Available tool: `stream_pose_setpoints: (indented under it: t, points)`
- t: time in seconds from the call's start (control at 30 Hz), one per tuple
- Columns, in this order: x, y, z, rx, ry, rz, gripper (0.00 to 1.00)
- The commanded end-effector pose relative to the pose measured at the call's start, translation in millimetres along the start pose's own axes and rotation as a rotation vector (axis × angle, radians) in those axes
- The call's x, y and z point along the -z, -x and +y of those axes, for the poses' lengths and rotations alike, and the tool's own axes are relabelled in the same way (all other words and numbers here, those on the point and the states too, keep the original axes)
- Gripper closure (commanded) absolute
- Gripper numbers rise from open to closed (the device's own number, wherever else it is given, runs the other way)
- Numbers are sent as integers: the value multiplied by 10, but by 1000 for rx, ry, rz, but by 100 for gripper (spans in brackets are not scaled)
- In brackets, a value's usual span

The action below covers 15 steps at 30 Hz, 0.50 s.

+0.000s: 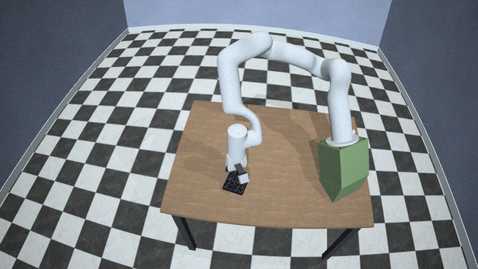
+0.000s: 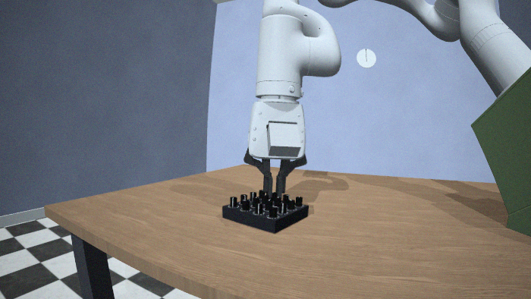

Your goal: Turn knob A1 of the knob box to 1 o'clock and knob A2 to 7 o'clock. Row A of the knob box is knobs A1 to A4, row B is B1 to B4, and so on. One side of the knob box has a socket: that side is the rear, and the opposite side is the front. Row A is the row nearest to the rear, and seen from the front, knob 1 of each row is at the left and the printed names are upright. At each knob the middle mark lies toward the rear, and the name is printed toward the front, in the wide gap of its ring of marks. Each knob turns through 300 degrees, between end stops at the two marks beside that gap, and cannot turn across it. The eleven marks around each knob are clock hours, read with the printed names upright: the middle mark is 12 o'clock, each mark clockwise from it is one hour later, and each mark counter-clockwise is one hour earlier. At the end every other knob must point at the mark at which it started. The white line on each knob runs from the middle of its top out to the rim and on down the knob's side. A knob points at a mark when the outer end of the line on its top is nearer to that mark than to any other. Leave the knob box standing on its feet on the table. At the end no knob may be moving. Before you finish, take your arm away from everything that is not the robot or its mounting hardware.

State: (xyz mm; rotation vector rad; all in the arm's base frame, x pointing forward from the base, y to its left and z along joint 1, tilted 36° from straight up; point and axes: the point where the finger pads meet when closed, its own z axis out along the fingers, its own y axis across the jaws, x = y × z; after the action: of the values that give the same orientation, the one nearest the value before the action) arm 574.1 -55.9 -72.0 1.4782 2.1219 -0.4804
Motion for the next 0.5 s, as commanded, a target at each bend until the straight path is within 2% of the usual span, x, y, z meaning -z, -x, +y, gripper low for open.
stream_pose_setpoints:
  t: [0.0, 0.3, 0.47]
  points:
    - [6, 1, 8, 124, -7, 2, 92]
    - [6, 1, 8, 344, -7, 3, 92]
    - [5, 1, 8, 402, -7, 3, 92]
